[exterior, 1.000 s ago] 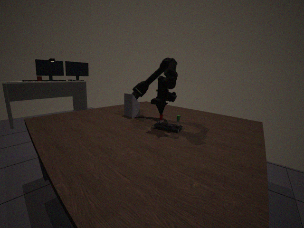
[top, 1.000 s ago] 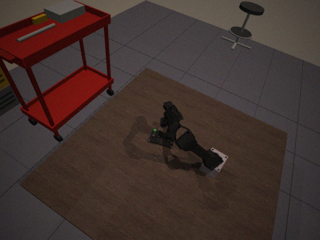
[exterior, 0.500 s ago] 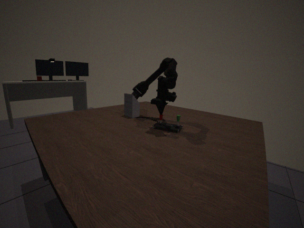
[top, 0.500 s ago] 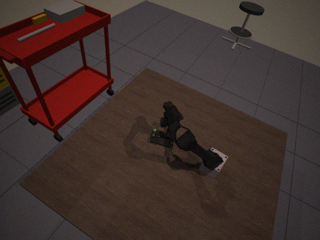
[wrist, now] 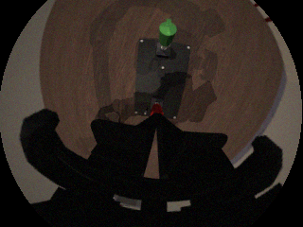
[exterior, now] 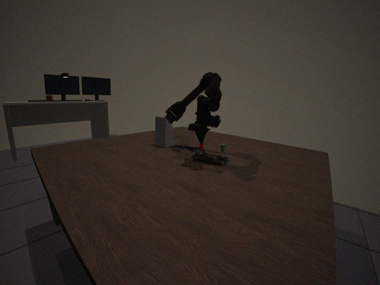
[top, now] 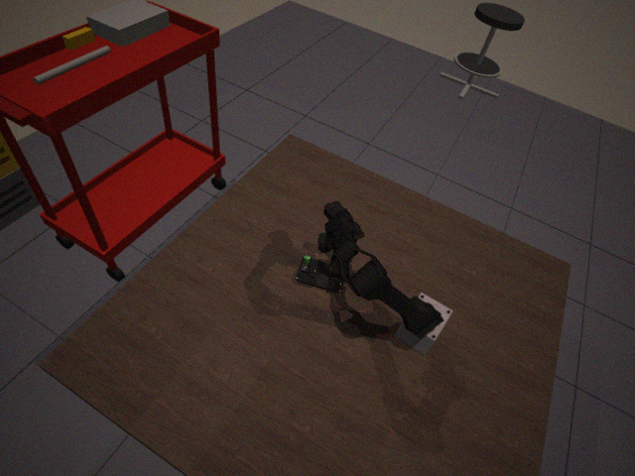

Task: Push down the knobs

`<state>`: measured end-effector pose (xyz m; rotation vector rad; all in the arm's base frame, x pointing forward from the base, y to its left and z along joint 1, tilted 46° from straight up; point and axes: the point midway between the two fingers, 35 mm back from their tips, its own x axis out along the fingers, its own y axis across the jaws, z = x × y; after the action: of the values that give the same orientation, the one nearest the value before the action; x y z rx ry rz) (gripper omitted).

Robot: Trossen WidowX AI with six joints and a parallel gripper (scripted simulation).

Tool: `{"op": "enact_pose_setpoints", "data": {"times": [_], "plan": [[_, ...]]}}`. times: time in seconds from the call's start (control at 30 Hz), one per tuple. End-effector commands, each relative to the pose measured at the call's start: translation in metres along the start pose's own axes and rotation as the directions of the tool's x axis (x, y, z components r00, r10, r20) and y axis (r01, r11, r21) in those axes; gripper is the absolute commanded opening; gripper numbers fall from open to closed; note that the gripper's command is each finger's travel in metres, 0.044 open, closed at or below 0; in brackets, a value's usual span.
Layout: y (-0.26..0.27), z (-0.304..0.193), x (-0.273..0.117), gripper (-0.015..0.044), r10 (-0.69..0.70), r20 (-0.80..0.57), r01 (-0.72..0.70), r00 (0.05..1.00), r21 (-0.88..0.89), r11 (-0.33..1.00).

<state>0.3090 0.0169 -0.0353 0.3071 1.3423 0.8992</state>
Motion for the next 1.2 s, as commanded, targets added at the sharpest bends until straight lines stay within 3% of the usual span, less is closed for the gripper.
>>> {"op": "enact_pose_setpoints", "data": {"times": [0.0, 1.17], "plan": [[0.001, 0.001, 0.003, 0.0000, 0.004, 0.002, -0.004, 1.000, -0.003, 1.000], [0.001, 0.001, 0.016, 0.0000, 0.005, 0.002, -0.005, 1.000, -0.003, 1.000]]}}
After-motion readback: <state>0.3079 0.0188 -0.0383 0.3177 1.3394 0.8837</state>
